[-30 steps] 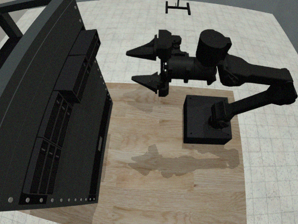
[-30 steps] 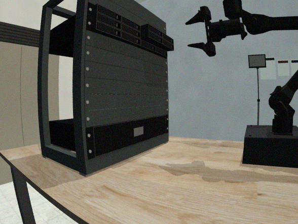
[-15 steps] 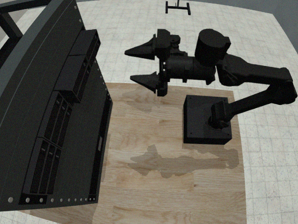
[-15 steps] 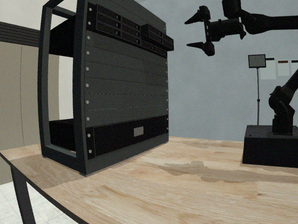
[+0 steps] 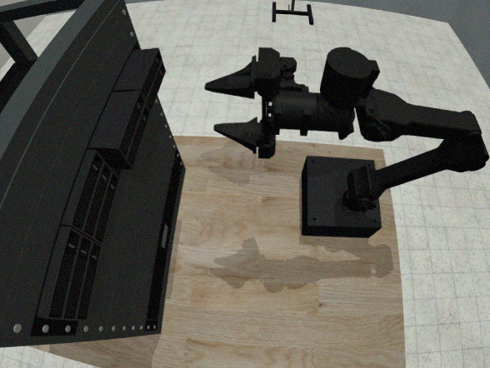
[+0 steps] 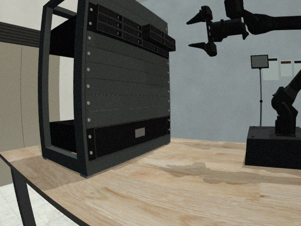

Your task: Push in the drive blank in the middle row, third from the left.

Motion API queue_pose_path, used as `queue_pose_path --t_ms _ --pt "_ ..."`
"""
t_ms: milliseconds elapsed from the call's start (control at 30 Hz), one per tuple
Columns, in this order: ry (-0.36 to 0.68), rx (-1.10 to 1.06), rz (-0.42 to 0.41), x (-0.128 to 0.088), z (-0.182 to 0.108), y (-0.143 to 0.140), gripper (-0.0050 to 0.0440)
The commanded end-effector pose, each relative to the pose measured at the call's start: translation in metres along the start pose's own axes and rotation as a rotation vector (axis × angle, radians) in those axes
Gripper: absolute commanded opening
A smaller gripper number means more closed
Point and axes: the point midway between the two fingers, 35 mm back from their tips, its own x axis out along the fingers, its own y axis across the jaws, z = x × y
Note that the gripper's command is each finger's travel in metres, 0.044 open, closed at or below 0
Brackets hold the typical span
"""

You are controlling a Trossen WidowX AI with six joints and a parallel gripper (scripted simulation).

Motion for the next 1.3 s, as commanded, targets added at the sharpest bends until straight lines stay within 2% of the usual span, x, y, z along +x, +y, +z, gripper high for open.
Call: queue_pose_path --t_ms 0,767,800,1267 --pt "0.003 0.006 0.025 -0.0016 -0.0012 0.0109 0.044" --pt "0.003 0.006 0.025 -0.0016 -0.0012 0.0109 0.044" --pt "0.003 0.006 0.025 -0.0016 -0.0012 0.0109 -0.005" --pt "0.003 0.006 0.025 -0.0016 -0.0012 0.0109 -0.005"
